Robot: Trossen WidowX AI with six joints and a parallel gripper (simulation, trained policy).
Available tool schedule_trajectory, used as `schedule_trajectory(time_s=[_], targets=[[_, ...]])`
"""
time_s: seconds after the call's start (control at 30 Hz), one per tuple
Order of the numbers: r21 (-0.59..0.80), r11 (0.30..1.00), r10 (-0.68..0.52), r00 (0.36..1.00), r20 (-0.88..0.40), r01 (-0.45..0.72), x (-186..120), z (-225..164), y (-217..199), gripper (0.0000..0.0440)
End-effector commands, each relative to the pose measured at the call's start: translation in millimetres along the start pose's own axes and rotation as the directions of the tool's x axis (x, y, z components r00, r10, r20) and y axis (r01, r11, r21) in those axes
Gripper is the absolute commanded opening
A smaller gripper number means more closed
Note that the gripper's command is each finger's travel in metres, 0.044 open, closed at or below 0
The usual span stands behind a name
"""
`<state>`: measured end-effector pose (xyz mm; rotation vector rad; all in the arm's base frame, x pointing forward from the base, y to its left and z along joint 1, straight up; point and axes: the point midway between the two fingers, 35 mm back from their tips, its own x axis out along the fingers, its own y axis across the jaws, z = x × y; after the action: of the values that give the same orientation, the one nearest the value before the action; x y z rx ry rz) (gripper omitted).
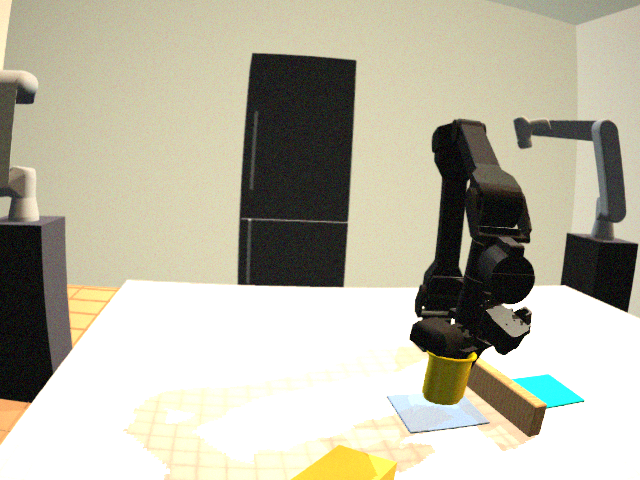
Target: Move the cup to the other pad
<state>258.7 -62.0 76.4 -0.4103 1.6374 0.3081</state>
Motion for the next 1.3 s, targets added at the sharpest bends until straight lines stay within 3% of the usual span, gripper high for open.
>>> schedule_trajectory(time_s=[0.0,0.63,1.27], targets=[[-0.019,1.0,-0.002,1.0,0.021,0.002,-11,4,2,0.0026],[-0.108,0.994,-0.026,0.995,0.098,0.037,-55,31,26,0.0017],[-0.192,0.978,-0.048,0.983,0.176,0.082,-67,61,73,0.0]])
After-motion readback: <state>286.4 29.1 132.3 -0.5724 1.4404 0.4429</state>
